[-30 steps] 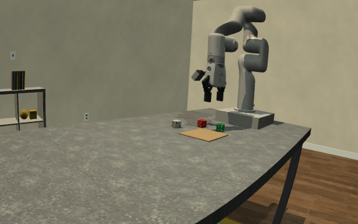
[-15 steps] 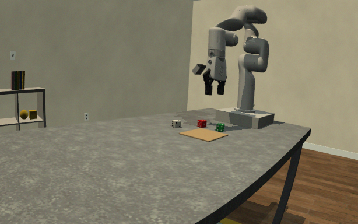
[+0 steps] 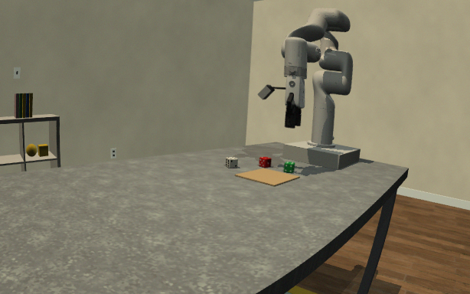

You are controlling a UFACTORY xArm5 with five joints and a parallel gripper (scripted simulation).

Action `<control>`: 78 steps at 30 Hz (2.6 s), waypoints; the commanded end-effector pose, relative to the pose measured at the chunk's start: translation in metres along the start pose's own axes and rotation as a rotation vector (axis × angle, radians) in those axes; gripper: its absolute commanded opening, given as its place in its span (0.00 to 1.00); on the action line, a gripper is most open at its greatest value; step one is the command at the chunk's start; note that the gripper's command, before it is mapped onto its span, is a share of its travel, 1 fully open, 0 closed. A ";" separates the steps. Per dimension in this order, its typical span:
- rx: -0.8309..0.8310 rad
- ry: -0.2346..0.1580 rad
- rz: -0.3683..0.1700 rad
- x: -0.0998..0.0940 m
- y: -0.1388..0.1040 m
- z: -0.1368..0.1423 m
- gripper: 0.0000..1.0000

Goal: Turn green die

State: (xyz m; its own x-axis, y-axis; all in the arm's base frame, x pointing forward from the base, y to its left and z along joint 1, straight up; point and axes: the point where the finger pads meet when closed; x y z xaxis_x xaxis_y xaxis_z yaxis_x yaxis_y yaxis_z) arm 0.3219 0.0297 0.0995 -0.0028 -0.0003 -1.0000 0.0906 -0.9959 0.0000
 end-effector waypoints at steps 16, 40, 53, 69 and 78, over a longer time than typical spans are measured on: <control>0.019 0.004 0.000 0.000 -0.002 -0.001 1.00; 0.714 0.003 -0.001 0.021 -0.001 -0.002 1.00; 1.054 0.003 -0.002 0.031 0.000 -0.002 1.00; 1.492 0.003 -0.003 0.044 0.000 -0.001 1.00; 1.553 0.003 -0.003 0.046 0.000 -0.001 0.47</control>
State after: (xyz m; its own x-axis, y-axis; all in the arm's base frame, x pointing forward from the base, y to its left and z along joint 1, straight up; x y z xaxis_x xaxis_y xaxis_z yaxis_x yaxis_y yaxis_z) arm 0.3218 0.0293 0.0533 -0.0031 -0.0003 -1.0000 -0.9921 -0.1254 0.0031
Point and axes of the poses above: the point where the finger pads meet when closed, its own x axis out along the fingers, its own z axis across the jaws, y = z × x, and after that the axes turned 12 degrees about x, right-handed
